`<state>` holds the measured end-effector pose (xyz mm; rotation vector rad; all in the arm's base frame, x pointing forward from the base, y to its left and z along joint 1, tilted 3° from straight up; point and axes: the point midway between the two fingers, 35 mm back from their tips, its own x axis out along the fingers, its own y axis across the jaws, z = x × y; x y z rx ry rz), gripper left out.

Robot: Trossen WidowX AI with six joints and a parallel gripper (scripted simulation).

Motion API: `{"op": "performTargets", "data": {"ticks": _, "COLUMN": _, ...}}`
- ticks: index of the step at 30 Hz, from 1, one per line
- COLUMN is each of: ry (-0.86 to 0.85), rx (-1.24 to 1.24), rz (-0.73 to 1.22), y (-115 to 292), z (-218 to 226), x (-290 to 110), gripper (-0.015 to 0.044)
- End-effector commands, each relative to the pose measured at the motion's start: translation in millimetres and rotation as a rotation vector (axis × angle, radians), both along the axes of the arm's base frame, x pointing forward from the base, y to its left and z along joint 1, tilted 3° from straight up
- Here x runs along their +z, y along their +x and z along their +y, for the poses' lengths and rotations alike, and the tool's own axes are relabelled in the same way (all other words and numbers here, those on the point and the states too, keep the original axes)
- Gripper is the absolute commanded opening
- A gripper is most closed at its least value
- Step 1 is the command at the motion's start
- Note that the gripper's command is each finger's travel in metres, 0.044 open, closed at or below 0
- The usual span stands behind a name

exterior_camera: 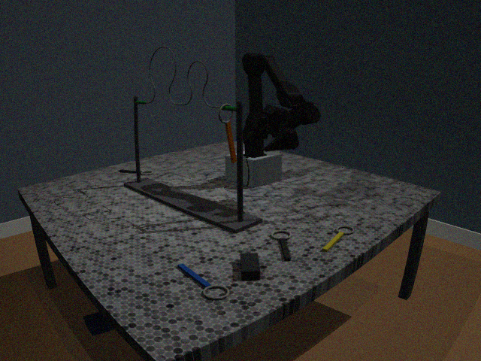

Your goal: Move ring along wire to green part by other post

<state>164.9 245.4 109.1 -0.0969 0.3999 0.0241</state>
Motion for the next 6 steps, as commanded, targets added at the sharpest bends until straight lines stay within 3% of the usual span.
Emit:
{"op": "performTargets", "data": {"ticks": 1, "ry": 0.009, "rx": -0.003, "rz": -0.006, "y": 0.3, "z": 1.1, "x": 2.7, "gripper": 0.0440}}
{"op": "performTargets", "data": {"ticks": 6, "ry": 0.009, "rx": -0.003, "rz": -0.006, "y": 0.3, "z": 1.1, "x": 2.7, "gripper": 0.0440}}
